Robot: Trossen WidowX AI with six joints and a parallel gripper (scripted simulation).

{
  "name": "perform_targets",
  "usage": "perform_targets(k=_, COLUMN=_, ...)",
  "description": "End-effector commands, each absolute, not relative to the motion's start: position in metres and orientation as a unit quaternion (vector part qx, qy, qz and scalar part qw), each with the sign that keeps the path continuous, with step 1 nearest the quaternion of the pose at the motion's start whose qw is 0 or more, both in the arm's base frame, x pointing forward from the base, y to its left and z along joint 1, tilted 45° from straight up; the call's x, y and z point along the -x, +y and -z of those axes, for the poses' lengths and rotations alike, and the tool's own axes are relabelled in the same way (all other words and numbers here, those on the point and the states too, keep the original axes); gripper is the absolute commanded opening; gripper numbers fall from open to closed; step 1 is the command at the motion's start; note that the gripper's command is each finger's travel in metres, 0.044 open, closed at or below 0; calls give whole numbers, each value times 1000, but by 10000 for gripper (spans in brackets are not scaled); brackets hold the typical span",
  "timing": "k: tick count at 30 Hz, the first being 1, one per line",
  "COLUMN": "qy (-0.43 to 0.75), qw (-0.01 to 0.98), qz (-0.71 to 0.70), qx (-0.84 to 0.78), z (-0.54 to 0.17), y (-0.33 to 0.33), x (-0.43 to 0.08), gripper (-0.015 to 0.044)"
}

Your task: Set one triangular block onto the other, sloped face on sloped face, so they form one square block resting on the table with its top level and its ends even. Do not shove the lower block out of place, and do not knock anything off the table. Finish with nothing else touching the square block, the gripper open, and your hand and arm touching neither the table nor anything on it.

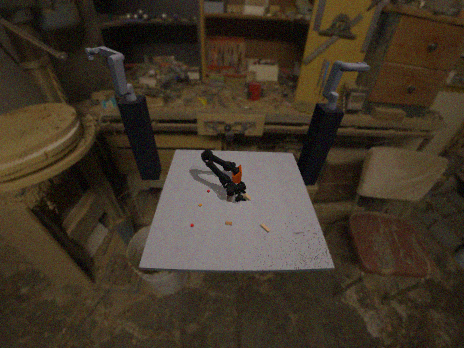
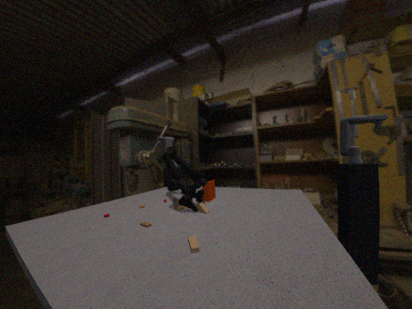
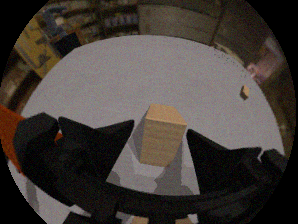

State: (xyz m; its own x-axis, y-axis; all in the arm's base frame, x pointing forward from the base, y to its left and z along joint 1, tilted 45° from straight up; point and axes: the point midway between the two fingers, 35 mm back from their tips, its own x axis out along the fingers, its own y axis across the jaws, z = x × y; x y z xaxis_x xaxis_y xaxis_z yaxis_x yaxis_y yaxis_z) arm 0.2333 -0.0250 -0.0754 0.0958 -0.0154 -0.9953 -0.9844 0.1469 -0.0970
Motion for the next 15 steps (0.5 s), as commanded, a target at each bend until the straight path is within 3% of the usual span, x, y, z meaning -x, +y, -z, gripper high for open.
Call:
perform_targets(k=1, qy=513, qw=557, qz=-435, qx=487, z=75, y=-25, x=-233, gripper=282)
perform_targets(k=5, qy=513, qw=557, qz=-435, qx=487, z=75, y=-25, x=-233, gripper=177)
perform_targets(k=13, qy=513, qw=557, qz=-435, qx=487, z=75, y=-25, x=-233, gripper=124)
perform_targets(k=15, qy=513, qw=557, qz=-435, qx=487, z=75, y=-25, x=-233, gripper=72)
